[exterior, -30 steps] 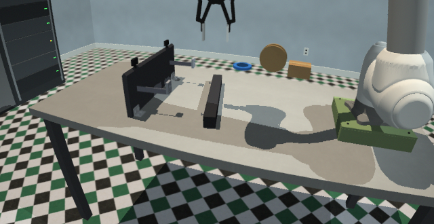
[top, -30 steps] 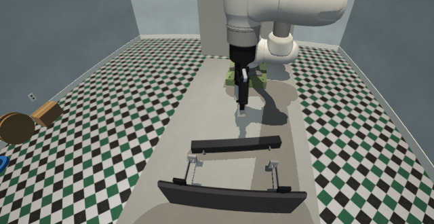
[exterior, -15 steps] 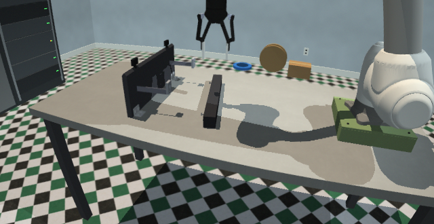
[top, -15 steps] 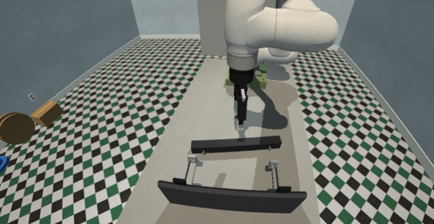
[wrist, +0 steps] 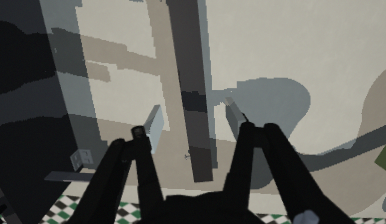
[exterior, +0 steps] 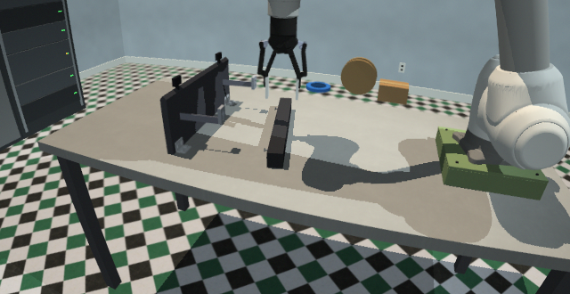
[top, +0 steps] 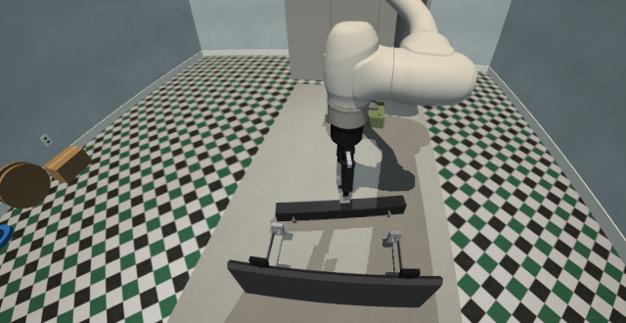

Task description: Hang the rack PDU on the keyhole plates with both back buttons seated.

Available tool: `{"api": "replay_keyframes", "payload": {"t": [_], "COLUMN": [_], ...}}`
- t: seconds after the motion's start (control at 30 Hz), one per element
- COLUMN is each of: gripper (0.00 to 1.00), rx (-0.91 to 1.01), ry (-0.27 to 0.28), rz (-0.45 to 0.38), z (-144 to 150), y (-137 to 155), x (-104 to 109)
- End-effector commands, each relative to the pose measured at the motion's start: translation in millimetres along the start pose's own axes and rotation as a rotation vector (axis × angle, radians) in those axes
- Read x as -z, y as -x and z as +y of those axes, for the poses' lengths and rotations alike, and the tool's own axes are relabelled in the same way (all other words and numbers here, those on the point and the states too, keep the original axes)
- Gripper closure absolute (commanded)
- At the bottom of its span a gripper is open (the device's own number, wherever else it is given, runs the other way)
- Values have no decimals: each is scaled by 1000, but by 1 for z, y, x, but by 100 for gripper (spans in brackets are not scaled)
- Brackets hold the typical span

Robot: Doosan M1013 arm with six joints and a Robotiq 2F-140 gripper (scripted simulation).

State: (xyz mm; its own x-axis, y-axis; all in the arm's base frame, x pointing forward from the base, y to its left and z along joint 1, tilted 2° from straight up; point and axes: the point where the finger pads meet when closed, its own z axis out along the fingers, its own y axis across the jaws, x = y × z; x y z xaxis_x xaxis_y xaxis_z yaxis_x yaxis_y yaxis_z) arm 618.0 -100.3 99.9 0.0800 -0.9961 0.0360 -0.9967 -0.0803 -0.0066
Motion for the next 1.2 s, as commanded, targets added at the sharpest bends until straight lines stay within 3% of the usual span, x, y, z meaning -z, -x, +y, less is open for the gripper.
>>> {"api": "replay_keyframes", "payload": {"t": [0.0, 0.57, 1.17], "gripper": [45, 45, 45], "rx": [0, 0, 0], "ry": [0, 0, 0], "rz": [0, 0, 0], "z": [0, 0, 0], "y": [0, 0, 0], "x": [-7, -20, -95]}}
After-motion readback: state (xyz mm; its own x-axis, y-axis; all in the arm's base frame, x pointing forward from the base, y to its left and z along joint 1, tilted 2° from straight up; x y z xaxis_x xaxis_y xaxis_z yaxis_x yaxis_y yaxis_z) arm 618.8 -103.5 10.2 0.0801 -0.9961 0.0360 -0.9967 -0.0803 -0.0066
